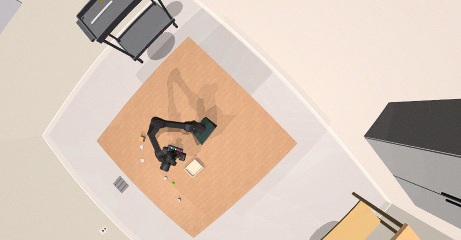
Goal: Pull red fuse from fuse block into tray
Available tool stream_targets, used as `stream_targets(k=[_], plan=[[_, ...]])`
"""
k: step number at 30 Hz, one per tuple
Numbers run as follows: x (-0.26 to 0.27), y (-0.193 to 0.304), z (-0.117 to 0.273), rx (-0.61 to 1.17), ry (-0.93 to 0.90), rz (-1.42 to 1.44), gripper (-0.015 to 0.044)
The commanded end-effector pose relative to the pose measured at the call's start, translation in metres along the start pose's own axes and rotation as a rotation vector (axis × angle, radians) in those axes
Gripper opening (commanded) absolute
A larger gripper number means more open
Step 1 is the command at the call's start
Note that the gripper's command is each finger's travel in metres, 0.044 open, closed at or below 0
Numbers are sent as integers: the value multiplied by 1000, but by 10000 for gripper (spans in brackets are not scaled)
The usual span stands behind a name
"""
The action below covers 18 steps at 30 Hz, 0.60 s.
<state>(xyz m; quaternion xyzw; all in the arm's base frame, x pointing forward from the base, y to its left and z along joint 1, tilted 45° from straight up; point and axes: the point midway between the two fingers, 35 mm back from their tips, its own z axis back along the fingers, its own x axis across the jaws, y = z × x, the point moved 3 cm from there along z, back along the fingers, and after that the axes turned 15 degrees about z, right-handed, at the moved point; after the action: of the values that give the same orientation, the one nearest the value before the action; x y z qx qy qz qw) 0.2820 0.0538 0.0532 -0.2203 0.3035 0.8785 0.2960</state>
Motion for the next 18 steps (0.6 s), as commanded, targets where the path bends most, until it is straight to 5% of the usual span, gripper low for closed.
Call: stream_targets(k=[1,18], plan=[[0,0,-3,3,5,4,68],[0,0,-7,1,0,0,21]])
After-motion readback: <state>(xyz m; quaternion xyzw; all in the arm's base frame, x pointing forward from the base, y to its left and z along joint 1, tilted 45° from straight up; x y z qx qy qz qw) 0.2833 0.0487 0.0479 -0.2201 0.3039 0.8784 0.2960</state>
